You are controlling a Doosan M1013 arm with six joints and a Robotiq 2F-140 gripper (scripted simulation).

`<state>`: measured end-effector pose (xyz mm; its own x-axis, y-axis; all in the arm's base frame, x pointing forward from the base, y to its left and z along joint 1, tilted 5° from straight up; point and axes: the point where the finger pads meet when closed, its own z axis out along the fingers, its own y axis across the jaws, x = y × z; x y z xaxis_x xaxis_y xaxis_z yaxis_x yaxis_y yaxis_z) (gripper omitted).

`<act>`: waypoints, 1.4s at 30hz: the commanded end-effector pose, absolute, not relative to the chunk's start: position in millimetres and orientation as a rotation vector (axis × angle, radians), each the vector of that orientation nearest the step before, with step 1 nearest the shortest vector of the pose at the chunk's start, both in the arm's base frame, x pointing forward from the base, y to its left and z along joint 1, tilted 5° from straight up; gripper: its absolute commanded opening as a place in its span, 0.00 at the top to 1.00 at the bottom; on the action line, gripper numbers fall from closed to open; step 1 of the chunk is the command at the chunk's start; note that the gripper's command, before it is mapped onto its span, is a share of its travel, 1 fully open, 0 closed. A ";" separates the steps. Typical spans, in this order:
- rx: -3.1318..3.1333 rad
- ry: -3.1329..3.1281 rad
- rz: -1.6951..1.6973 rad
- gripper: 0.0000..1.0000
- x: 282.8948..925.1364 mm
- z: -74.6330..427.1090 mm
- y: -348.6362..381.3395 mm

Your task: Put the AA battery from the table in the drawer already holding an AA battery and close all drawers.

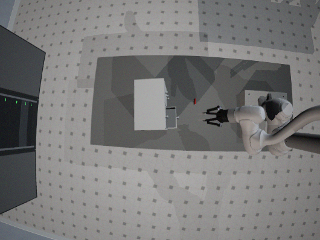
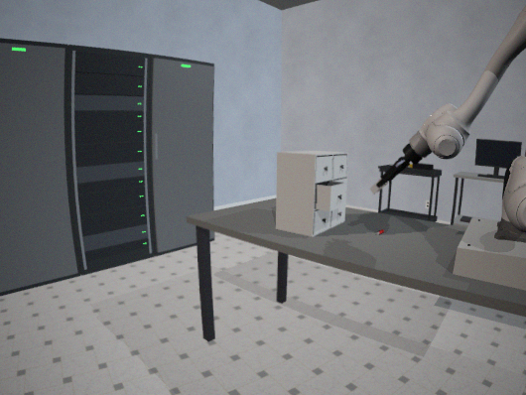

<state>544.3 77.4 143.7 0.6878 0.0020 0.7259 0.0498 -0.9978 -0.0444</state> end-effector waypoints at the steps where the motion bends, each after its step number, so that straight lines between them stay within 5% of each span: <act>1: -2.813 -0.068 -1.161 0.80 543.0 145.0 76.1; 14: -2.869 -0.072 -1.032 0.80 535.6 153.1 73.6; 28: -3.058 -0.103 -0.237 0.80 489.2 194.7 66.2; 42: -3.070 -0.109 -0.062 0.80 479.4 203.6 64.9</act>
